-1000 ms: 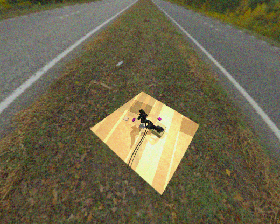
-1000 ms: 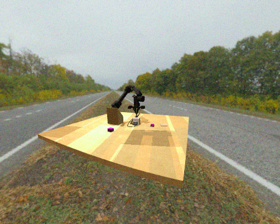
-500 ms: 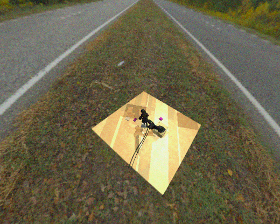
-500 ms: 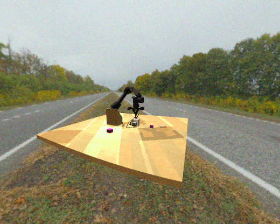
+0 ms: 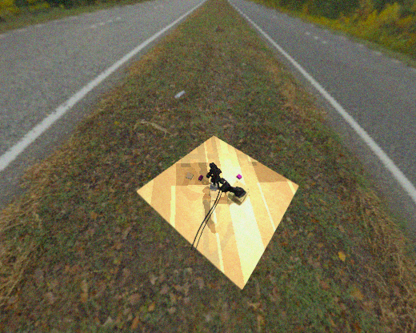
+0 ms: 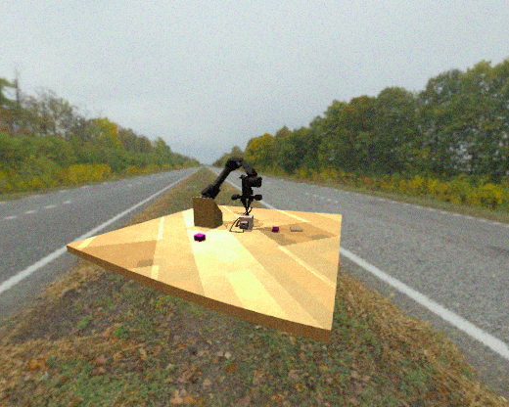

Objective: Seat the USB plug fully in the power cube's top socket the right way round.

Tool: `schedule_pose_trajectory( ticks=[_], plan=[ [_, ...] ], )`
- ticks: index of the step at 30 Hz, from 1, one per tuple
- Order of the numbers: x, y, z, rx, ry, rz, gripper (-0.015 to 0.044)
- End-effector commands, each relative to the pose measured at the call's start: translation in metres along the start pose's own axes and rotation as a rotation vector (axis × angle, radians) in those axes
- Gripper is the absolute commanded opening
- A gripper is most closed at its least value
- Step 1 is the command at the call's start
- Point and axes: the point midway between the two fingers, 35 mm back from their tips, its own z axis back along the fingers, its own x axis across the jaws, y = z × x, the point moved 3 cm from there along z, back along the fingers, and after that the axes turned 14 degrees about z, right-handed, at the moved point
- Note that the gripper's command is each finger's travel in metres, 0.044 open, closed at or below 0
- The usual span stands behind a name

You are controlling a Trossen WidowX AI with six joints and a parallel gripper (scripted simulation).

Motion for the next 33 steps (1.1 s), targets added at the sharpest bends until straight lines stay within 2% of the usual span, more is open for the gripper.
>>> schedule_pose_trajectory(
  ticks=[1, 33],
  plan=[
    [-0.0001, -0.0007, -0.0019, -0.005, 0.000, -0.003, 0.0000],
    [-0.0001, -0.0006, -0.0047, -0.005, 0.000, -0.003, 0.0000]
  ],
)
